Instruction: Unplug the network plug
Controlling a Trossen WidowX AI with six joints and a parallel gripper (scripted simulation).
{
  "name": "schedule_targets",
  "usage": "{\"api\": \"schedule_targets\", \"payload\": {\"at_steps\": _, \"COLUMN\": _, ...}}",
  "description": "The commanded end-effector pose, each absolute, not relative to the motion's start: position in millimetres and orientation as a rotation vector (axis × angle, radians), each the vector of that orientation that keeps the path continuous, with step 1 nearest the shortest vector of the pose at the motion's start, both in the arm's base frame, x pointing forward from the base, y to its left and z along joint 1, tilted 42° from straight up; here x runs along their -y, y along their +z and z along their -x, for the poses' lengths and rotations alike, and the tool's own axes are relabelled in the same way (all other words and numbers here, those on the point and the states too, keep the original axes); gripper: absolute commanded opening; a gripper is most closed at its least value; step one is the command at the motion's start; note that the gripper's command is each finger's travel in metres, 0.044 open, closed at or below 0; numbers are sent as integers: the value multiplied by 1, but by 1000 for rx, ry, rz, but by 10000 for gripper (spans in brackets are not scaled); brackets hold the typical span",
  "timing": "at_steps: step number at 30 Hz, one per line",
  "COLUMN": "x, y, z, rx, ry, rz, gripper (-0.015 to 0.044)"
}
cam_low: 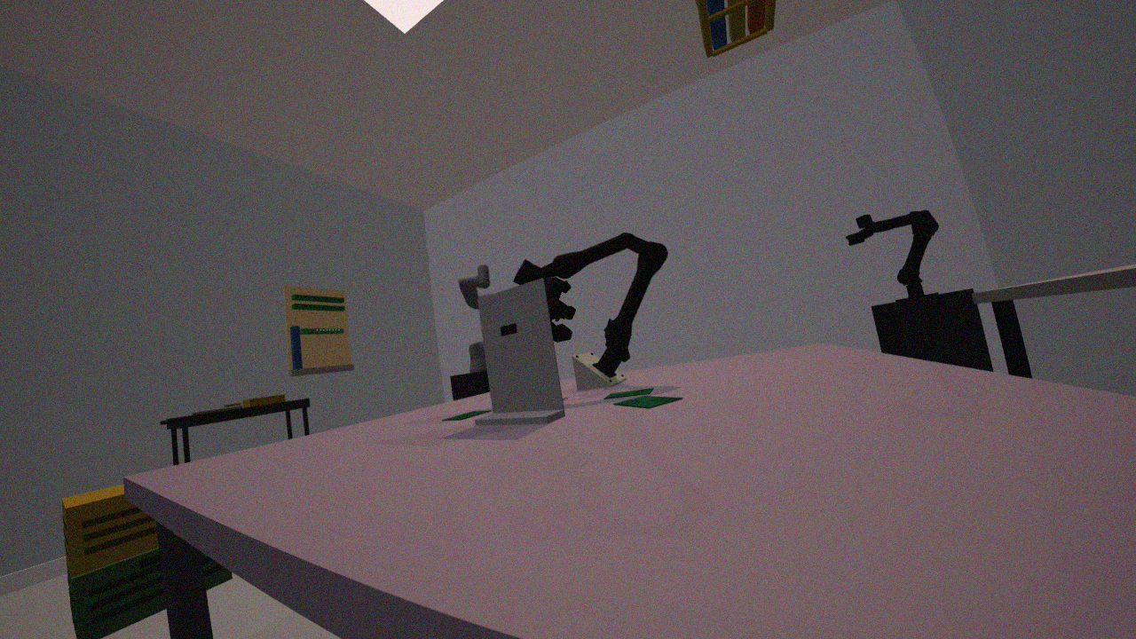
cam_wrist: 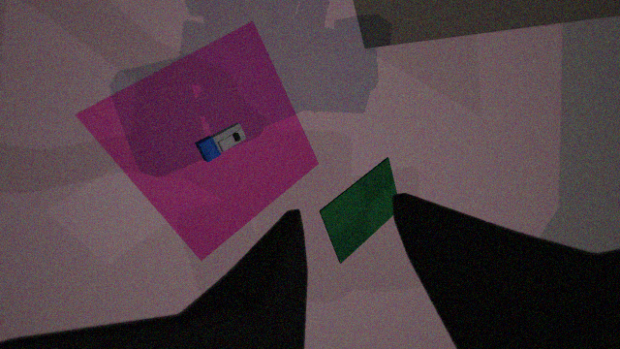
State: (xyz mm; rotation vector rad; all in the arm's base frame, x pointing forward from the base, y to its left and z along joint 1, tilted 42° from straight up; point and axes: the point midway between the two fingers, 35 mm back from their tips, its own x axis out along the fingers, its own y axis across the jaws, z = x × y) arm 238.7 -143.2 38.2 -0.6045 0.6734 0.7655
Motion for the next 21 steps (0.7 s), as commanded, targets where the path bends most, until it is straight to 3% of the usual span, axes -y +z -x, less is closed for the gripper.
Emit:
{"api": "schedule_targets", "payload": {"at_steps": 1, "x": 155, "y": 48, "z": -240, "rx": -673, "ry": 762, "rz": 613, "gripper": 156}}
{"api": "schedule_targets", "payload": {"at_steps": 21, "x": 192, "y": 92, "z": -239, "rx": -670, "ry": 760, "rz": 618, "gripper": 156}}
